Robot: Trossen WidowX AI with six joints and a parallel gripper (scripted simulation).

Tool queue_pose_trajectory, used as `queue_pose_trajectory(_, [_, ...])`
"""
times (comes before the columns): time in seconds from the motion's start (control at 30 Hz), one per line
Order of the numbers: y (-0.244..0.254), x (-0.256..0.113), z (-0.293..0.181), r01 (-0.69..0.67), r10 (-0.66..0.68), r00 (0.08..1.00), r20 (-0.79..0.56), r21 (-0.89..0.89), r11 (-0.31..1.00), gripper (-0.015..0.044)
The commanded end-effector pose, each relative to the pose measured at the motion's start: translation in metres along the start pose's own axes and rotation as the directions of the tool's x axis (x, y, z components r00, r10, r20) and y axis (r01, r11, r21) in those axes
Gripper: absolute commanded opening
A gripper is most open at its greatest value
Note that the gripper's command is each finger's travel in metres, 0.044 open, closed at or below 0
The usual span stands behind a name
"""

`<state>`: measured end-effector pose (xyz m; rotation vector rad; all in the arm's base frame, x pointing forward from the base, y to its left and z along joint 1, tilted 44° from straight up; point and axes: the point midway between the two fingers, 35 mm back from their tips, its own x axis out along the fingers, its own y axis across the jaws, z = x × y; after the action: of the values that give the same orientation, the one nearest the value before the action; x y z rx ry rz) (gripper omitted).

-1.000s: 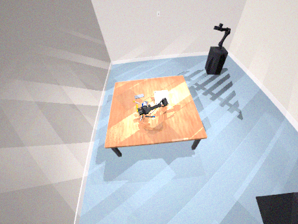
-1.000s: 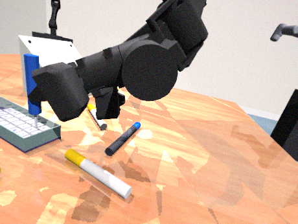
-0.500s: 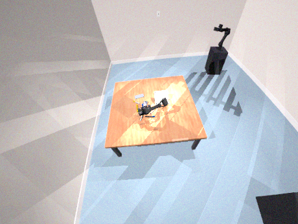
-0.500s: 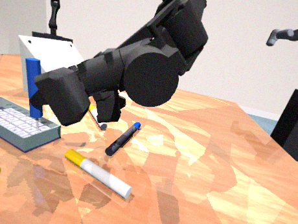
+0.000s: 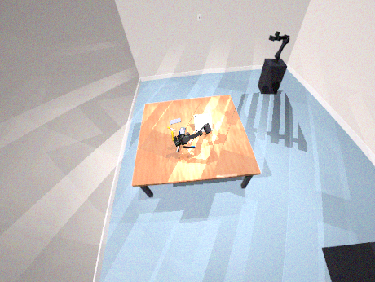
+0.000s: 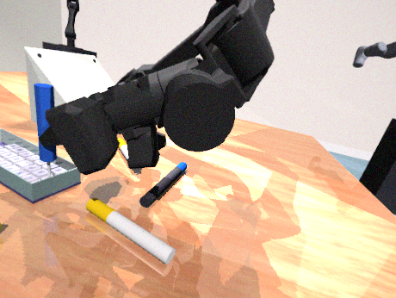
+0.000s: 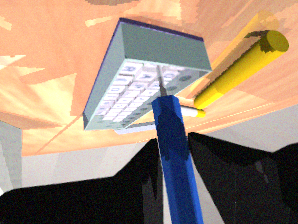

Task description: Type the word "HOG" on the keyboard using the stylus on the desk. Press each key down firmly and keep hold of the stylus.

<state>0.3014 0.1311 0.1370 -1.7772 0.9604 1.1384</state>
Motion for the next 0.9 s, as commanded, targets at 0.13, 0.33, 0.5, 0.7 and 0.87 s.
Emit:
queue_pose_trajectory(0.13, [0.000, 0.001, 0.001, 0.000, 0.000, 1.000, -0.003, 0.004, 1.000, 0.0081])
queue_pose_trajectory(0.33, [0.000, 0.001, 0.000, 0.000, 0.000, 1.000, -0.003, 0.004, 1.000, 0.0081])
queue_pose_trajectory(0.5, [-0.001, -0.009, -0.018, 0.000, 0.000, 1.000, -0.004, 0.004, 1.000, 0.0081])
queue_pose_trajectory(0.7, [0.000, -0.018, -0.032, 0.000, 0.000, 1.000, -0.005, 0.003, 1.000, 0.0081])
queue_pose_trajectory(0.87, [0.000, -0.018, -0.032, 0.000, 0.000, 1.000, -0.005, 0.003, 1.000, 0.0081])
